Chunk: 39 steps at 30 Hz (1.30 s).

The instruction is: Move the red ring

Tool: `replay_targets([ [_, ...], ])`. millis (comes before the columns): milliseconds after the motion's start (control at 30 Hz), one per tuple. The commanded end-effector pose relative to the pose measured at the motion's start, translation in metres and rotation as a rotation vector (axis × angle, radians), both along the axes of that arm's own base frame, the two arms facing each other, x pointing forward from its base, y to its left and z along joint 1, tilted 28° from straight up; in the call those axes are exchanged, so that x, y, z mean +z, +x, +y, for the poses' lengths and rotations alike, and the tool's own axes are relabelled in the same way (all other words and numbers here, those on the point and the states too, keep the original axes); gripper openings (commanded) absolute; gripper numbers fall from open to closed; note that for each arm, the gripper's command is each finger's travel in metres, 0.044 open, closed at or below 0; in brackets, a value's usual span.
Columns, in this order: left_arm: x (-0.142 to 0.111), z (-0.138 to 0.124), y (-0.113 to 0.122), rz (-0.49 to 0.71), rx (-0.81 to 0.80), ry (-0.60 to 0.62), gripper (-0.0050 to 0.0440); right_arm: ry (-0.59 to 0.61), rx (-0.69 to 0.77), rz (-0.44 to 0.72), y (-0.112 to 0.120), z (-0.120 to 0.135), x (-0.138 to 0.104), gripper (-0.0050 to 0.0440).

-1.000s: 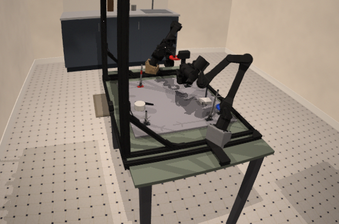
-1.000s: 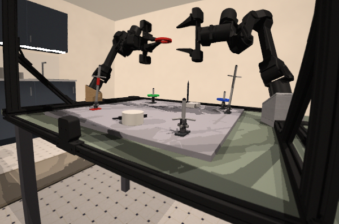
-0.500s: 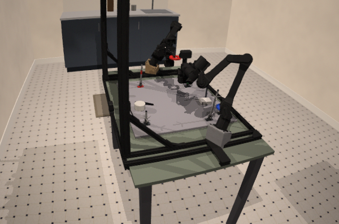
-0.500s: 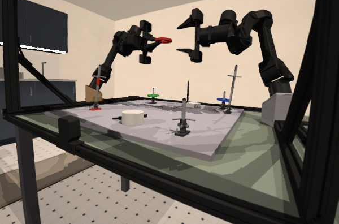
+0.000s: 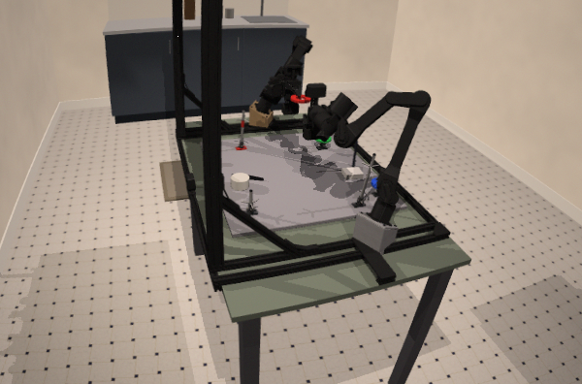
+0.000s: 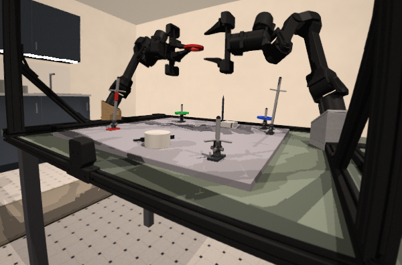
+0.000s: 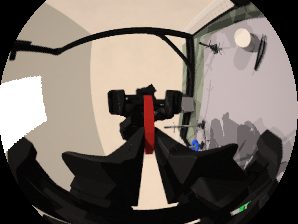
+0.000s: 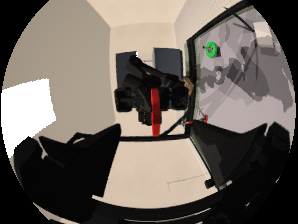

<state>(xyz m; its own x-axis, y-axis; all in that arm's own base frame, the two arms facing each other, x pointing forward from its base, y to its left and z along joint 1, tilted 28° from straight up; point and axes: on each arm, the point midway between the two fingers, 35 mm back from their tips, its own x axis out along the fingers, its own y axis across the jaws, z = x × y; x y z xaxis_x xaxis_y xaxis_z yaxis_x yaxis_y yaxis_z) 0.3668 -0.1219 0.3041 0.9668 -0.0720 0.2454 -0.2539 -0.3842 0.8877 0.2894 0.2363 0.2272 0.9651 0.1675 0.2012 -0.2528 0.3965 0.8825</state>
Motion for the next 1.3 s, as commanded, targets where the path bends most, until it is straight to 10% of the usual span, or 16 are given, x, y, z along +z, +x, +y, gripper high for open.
replay_targets([
  [0, 0.0, 0.0, 0.0, -0.002, 0.003, 0.003, 0.0, 0.008, 0.004, -0.002, 0.007, 0.003, 0.003, 0.04],
  [600, 0.0, 0.0, 0.0, -0.002, 0.003, 0.003, 0.0, 0.008, 0.005, 0.0, 0.031, 0.005, 0.007, 0.04],
  [1100, 0.0, 0.0, 0.0, -0.002, 0.003, 0.003, 0.0, 0.008, 0.005, 0.0, 0.031, 0.005, 0.007, 0.0088],
  [1267, 0.0, 0.0, 0.0, -0.002, 0.003, 0.003, 0.0, 0.008, 0.005, 0.0, 0.031, 0.005, 0.007, 0.0068],
])
